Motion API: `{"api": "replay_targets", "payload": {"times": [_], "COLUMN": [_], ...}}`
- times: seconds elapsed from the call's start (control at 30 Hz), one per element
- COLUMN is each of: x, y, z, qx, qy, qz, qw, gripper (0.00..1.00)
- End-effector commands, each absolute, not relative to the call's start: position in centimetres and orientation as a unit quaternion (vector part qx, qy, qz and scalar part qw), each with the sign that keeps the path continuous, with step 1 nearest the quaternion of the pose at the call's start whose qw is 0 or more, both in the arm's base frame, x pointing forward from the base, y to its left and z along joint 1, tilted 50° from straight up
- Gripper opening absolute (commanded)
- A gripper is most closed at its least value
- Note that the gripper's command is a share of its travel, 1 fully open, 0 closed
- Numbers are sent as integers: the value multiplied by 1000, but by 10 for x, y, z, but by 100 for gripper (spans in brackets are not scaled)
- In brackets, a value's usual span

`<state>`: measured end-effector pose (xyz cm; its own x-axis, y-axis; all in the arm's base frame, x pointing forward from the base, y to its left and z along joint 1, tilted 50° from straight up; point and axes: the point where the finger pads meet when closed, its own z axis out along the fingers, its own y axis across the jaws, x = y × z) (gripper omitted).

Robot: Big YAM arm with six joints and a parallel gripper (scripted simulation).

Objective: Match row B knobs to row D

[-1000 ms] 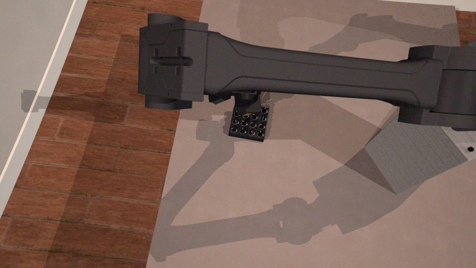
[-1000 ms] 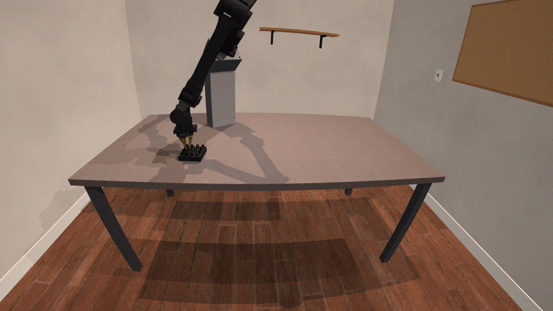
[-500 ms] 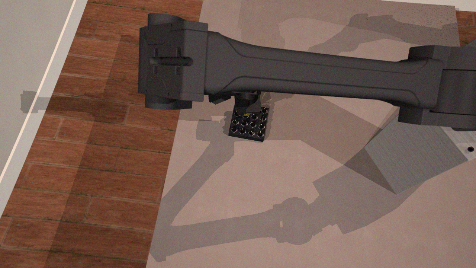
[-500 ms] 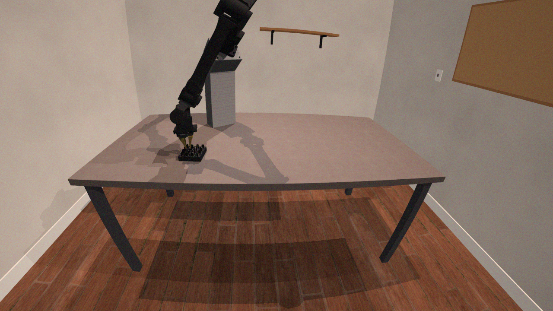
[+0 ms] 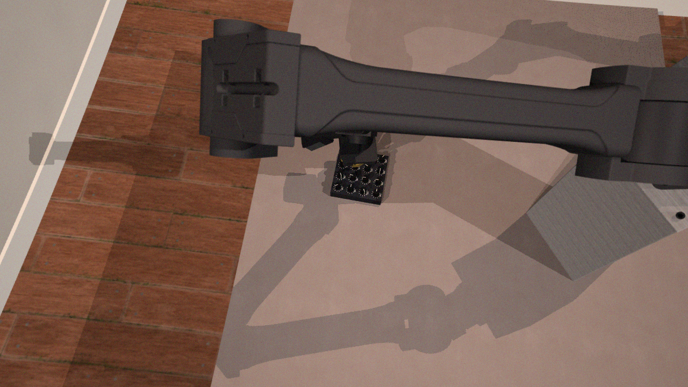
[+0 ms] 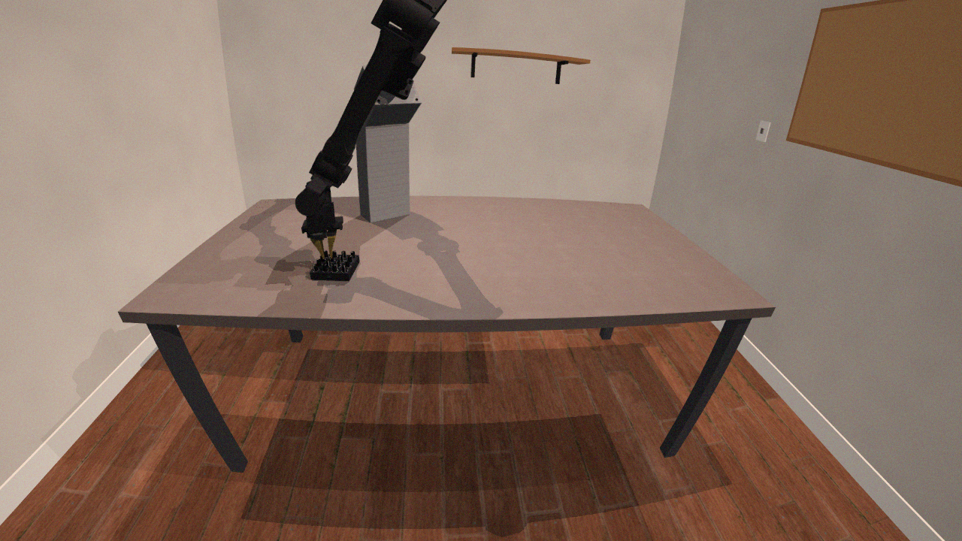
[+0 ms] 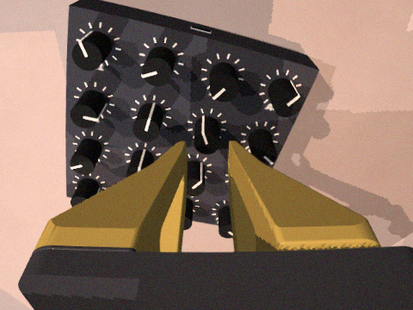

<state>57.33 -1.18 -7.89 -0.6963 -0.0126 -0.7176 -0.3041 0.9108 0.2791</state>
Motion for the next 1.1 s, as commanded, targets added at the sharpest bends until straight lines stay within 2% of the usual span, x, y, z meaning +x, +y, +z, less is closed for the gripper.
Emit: {"api": "replay_targets", "payload": {"times": [0.0, 1.07], "x": [576, 565], "y": [-8, -8], "z": [-82, -90], "qx": [-87, -85], "qy": [900, 903], "qz": [194, 195], "qw": [380, 374], "gripper": [18, 18]}}
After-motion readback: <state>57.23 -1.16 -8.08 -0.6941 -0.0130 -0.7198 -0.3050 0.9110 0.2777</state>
